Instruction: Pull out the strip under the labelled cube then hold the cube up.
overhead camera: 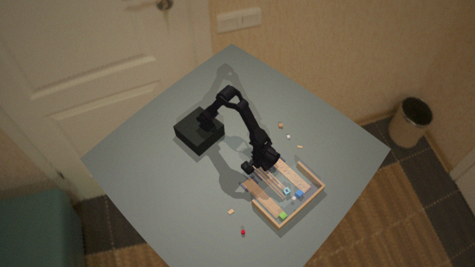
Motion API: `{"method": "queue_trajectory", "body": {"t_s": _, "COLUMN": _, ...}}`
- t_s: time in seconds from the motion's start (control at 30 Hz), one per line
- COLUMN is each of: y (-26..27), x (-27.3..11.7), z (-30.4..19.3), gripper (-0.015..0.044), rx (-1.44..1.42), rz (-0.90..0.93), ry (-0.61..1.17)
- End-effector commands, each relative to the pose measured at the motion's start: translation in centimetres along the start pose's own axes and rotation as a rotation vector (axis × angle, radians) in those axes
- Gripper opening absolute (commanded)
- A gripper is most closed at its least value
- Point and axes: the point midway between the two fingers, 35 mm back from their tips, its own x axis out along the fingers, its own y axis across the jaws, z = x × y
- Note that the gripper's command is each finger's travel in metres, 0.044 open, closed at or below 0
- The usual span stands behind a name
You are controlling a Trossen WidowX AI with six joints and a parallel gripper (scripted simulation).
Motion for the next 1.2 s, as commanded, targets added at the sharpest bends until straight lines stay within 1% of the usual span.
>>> {"method": "queue_trajectory", "body": {"t_s": 0.0, "y": -0.1, "x": 0.4, "z": -1.2, "gripper": 0.0000, "rx": 0.005, "rz": -0.003, "ry": 0.020}}
{"method": "queue_trajectory", "body": {"t_s": 1.17, "y": -0.1, "x": 0.4, "z": -6.5, "gripper": 0.0000, "rx": 0.005, "rz": -0.003, "ry": 0.024}}
